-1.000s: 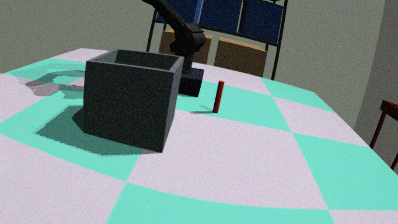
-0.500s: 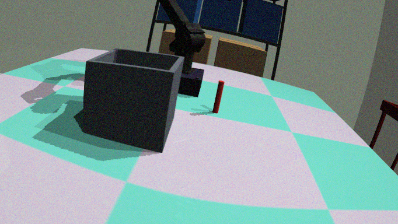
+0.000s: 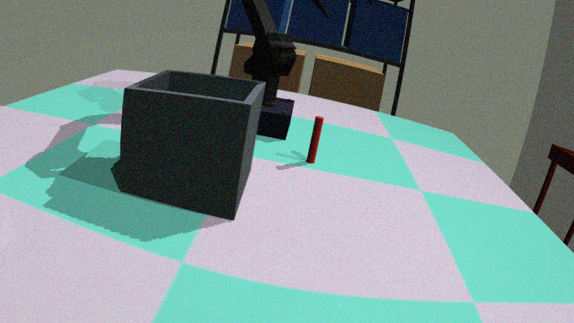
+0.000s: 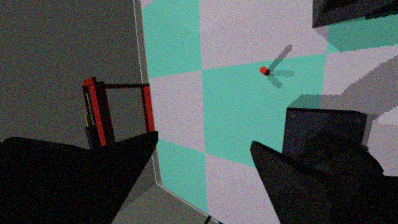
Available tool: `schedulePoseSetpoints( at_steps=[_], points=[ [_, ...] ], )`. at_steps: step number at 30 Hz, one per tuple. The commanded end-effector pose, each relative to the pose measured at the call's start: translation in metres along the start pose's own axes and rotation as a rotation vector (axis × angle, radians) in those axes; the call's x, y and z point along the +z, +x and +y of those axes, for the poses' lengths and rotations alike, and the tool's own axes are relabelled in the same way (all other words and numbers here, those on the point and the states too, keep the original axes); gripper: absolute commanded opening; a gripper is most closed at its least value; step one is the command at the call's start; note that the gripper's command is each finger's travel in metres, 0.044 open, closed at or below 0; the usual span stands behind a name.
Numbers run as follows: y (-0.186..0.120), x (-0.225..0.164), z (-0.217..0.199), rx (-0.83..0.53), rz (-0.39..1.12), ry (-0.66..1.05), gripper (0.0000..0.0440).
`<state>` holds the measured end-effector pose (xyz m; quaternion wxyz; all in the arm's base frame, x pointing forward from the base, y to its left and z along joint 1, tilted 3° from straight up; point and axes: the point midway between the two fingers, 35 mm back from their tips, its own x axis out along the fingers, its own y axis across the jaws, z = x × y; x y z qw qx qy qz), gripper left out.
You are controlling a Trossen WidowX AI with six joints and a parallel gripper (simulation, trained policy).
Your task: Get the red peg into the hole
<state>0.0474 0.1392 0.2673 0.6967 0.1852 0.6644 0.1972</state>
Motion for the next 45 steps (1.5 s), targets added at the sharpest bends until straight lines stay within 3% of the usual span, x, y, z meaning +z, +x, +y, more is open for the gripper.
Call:
schedulePoseSetpoints(
  at_steps=[1, 23, 45],
  points=[
    [0.011, 0.009, -0.003, -0.044, -0.004, 0.105, 0.0440],
    [0.085, 0.063, -0.032, -0.273, -0.057, 0.773, 0.0440],
    [0.163, 0.081, -0.087, -0.469, -0.085, 1.076, 0.0440]
  ],
)
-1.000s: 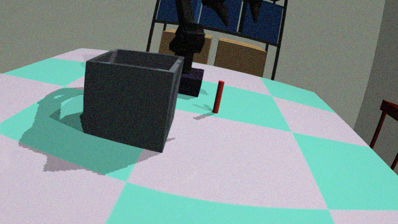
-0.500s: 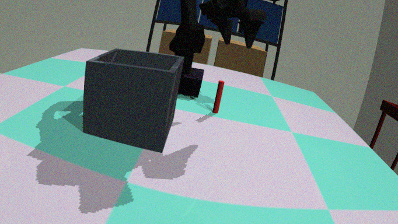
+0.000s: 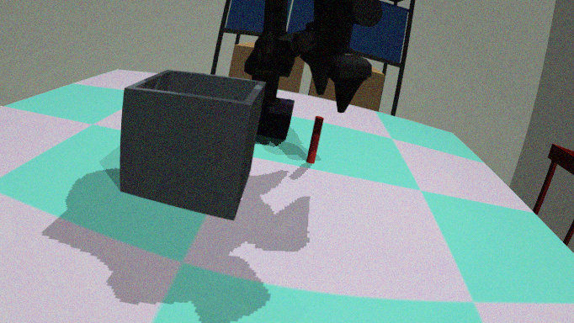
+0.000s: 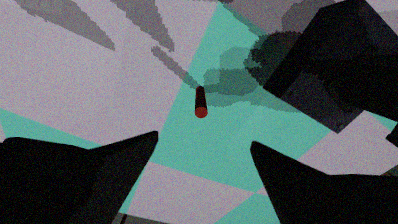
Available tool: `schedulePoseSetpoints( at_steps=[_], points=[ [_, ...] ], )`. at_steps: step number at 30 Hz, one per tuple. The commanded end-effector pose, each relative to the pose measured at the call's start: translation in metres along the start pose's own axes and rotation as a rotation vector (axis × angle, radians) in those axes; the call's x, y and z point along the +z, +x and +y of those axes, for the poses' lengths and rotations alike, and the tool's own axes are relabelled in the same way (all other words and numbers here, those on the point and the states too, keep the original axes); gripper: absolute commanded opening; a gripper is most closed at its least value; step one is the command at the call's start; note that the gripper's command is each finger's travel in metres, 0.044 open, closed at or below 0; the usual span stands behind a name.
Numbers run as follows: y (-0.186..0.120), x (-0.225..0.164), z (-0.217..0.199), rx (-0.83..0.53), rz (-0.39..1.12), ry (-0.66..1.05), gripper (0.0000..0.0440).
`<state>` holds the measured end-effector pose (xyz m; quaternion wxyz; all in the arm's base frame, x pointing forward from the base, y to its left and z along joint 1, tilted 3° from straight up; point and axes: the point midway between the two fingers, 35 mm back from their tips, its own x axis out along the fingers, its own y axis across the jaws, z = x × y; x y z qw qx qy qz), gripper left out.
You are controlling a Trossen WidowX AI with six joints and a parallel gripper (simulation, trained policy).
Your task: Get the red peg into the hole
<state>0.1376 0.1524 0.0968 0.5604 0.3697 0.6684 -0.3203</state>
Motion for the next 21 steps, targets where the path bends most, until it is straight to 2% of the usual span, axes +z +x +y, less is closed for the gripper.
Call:
schedulePoseSetpoints(
  at_steps=[1, 10, 15, 17, 21],
  points=[
    [0.013, 0.005, -0.002, -0.024, -0.011, 0.030, 0.0440],
    [0.041, 0.015, -0.003, -0.052, -0.027, 0.088, 0.0424],
    [0.054, 0.019, -0.003, -0.056, -0.033, 0.117, 0.0401],
    [0.059, 0.020, -0.002, -0.053, -0.032, 0.124, 0.0372],
    [0.067, 0.021, 0.002, -0.050, -0.024, 0.128, 0.0275]
  ],
)
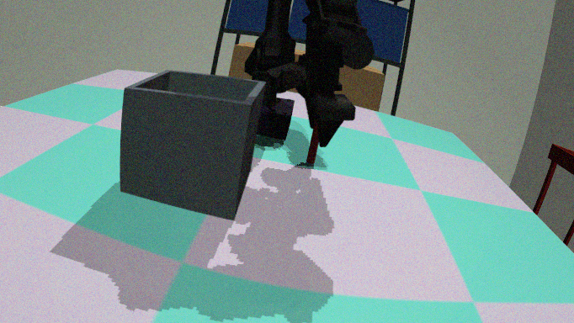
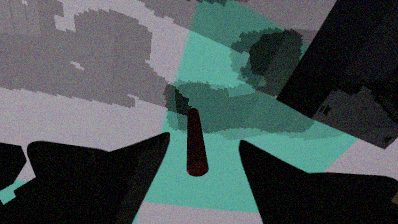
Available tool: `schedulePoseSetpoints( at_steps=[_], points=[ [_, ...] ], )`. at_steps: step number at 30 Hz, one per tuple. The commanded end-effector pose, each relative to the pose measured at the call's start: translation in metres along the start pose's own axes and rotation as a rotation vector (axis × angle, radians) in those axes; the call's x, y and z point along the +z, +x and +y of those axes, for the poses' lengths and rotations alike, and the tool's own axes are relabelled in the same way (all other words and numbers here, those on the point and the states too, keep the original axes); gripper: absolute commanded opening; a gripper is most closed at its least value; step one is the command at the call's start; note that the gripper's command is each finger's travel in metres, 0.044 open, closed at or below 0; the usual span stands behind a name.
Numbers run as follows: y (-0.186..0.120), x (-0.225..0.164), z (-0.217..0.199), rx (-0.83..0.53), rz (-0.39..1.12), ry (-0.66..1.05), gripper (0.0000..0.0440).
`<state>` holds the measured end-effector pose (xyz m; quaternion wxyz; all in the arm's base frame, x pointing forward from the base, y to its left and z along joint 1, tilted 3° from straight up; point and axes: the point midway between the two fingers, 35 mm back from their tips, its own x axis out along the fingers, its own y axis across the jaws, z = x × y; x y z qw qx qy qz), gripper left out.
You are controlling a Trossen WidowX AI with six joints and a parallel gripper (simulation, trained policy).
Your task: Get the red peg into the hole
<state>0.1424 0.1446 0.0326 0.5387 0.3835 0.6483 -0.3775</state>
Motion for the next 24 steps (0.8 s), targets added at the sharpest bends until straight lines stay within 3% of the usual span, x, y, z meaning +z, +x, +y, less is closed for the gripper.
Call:
schedulePoseSetpoints(
  at_steps=[1, 11, 24],
  points=[
    [0.007, 0.000, 0.003, -0.004, 0.004, 0.006, 0.0249],
    [0.013, -0.002, 0.015, 0.011, 0.027, -0.023, 0.0001],
    [-0.022, -0.020, 0.038, 0.146, 0.118, -0.007, 0.0000]
  ],
)
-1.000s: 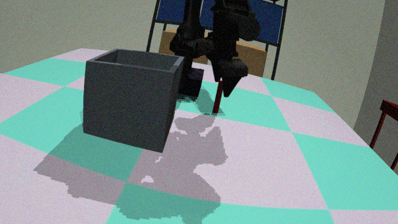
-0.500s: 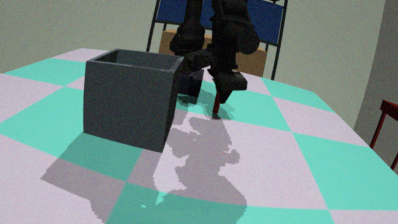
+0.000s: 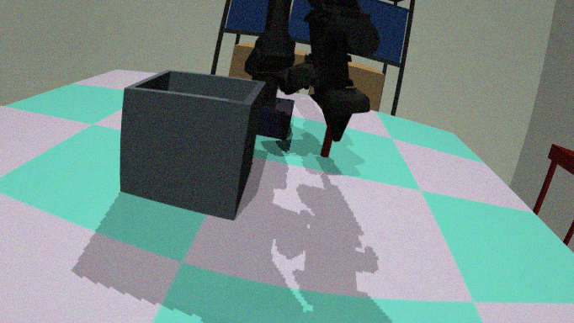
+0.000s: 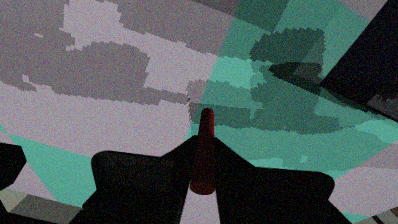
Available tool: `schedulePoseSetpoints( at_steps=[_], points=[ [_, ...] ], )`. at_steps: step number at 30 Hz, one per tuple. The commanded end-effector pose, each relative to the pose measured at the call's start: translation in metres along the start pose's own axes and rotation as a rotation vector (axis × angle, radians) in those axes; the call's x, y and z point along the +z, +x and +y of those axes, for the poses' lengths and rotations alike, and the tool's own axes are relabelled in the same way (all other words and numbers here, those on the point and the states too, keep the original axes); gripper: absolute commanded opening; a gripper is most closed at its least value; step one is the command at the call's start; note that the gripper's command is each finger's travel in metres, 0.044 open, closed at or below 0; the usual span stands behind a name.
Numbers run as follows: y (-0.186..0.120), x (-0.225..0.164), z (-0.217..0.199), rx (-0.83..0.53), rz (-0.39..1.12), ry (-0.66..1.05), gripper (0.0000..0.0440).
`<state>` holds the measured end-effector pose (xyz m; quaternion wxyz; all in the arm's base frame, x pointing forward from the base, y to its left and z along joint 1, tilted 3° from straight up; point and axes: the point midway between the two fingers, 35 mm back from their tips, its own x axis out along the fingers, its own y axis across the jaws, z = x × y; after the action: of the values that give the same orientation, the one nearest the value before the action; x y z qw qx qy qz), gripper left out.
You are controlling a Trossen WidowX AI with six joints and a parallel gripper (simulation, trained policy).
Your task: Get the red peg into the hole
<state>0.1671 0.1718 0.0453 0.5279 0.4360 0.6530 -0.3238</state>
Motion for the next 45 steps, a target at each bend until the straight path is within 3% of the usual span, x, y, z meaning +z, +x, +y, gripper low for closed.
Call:
schedulePoseSetpoints(
  at_steps=[1, 15, 29, 45],
  points=[
    [-0.011, -0.006, 0.008, 0.043, 0.024, 0.000, 0.0000],
    [-0.076, -0.010, 0.037, 0.216, 0.035, -0.042, 0.0000],
    [-0.150, 0.028, 0.051, 0.350, -0.081, -0.029, 0.0000],
    [-0.170, 0.090, 0.047, 0.299, -0.196, 0.072, 0.0000]
  ],
)
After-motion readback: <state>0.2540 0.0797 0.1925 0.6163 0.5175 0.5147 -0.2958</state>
